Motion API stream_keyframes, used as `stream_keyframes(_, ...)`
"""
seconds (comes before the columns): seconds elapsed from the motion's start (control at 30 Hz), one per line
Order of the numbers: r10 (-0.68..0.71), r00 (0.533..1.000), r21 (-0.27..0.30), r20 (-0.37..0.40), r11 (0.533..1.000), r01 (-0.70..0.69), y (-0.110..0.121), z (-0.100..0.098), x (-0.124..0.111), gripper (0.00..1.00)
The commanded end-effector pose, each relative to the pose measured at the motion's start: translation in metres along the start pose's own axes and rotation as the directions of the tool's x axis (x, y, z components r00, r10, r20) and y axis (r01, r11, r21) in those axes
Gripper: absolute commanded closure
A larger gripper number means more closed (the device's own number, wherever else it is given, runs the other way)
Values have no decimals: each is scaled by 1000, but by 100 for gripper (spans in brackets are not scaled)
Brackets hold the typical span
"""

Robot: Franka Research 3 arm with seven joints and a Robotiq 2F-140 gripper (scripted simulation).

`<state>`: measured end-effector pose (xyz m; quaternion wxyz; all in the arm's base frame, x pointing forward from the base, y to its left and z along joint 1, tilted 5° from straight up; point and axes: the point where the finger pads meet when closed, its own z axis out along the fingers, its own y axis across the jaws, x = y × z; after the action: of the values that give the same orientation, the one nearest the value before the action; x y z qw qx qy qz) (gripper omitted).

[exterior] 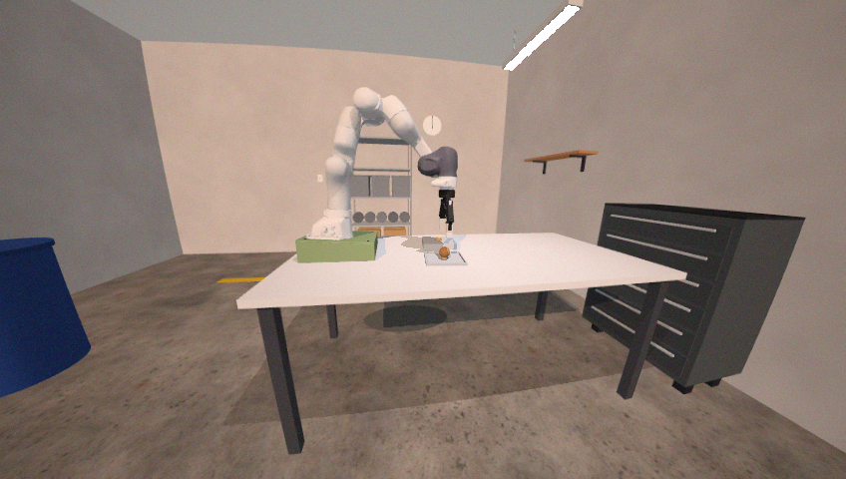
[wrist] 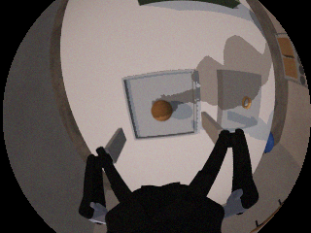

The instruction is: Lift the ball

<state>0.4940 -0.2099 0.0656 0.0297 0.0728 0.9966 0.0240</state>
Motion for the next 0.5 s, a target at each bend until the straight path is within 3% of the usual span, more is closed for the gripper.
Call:
stream_keyframes(0.0, -15, 1000, -4, 1, 1000, 15, 0, -1, 0, 0)
stream_keyframes(0.27, -16, 1000, -4, 1, 1000, 16, 0, 2, 0, 0)
stream_keyframes(0.33, -16, 1000, -5, 1, 1000, 16, 1, 17, 0, 0)
stream_keyframes(0.47, -17, 1000, -3, 1, 1000, 17, 1, 66, -1, 0)
